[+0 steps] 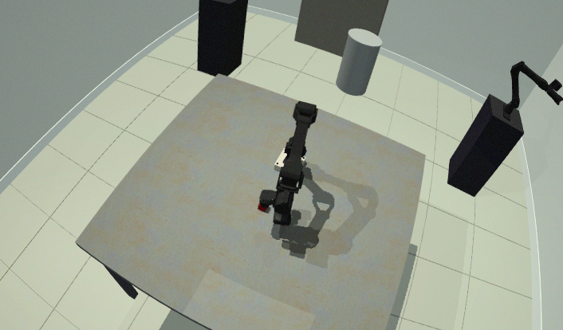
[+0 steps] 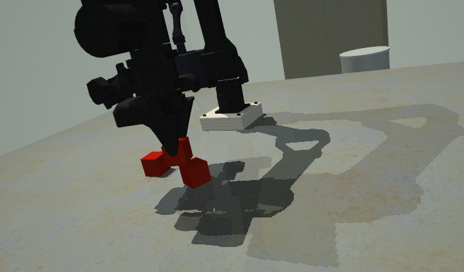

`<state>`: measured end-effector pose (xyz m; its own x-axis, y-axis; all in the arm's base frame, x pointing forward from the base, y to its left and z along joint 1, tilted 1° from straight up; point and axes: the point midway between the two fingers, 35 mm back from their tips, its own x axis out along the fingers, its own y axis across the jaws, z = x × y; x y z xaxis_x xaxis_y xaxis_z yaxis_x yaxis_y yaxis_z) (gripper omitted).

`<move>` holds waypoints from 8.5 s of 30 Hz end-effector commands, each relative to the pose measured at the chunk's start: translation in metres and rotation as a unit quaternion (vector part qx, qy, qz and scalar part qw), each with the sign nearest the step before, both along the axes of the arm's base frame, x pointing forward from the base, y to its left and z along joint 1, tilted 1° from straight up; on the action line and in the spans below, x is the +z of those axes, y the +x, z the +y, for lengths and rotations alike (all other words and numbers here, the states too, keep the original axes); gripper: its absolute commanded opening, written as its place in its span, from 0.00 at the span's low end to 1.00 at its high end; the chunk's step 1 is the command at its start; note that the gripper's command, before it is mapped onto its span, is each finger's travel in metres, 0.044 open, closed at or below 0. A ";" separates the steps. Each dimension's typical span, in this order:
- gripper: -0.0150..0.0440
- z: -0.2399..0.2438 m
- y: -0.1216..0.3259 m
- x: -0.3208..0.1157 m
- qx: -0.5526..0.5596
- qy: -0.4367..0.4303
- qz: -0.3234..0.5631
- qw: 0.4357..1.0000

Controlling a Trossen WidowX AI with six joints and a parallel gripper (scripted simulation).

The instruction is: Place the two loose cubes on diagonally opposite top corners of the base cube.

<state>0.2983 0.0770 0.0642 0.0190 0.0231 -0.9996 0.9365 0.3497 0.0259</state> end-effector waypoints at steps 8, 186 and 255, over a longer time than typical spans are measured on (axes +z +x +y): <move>0.43 0.000 -0.001 -0.004 -0.002 0.001 0.002 1.000; 0.43 -0.030 -0.015 0.063 -0.065 0.000 0.002 0.998; 0.43 0.036 -0.015 -0.003 -0.001 0.002 0.003 1.000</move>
<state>0.2830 0.1126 0.0621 0.0139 0.0253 -0.9996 0.9362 0.3508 0.0219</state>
